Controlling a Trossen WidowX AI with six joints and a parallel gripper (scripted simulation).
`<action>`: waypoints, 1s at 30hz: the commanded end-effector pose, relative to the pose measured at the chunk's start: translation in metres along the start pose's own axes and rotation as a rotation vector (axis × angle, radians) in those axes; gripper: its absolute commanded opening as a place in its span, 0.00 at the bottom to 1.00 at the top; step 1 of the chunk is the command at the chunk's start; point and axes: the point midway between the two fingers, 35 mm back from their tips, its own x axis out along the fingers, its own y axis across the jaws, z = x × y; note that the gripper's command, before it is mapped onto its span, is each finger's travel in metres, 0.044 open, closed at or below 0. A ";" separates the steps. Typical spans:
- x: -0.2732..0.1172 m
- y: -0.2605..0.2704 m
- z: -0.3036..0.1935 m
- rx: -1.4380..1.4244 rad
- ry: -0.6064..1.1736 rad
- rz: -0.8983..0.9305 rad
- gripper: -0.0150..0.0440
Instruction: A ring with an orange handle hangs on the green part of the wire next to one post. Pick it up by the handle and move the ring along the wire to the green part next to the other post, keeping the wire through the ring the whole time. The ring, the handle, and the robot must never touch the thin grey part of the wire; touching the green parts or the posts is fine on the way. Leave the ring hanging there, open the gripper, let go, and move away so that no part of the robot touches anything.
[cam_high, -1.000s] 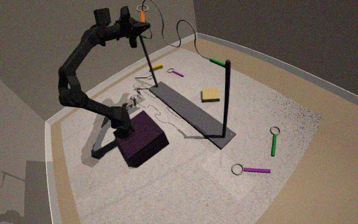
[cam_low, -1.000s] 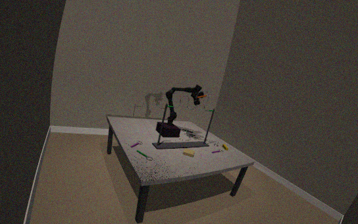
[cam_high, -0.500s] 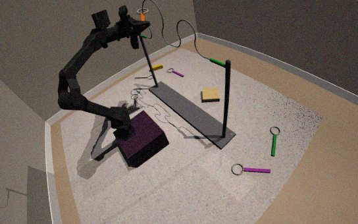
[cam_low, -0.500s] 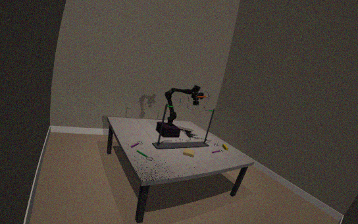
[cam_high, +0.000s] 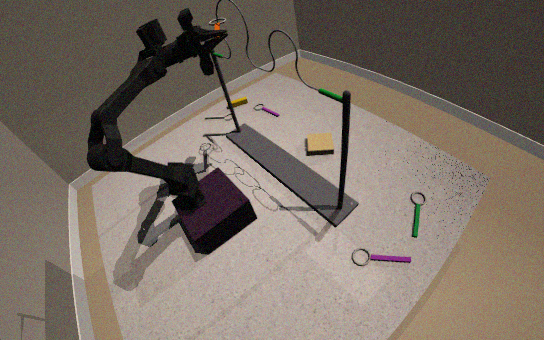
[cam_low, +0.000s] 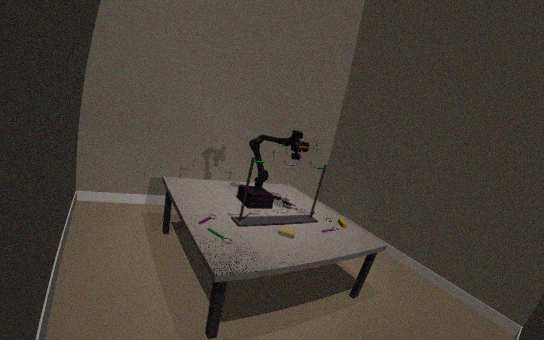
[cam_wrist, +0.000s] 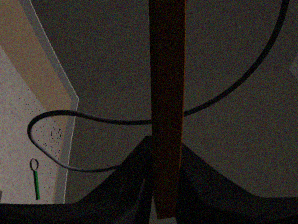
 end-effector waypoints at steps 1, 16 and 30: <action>0.000 -0.001 -0.001 -0.043 -0.004 -0.023 0.00; 0.001 -0.006 0.000 -0.207 -0.024 -0.111 0.00; 0.001 -0.011 0.001 -0.360 -0.042 -0.193 0.00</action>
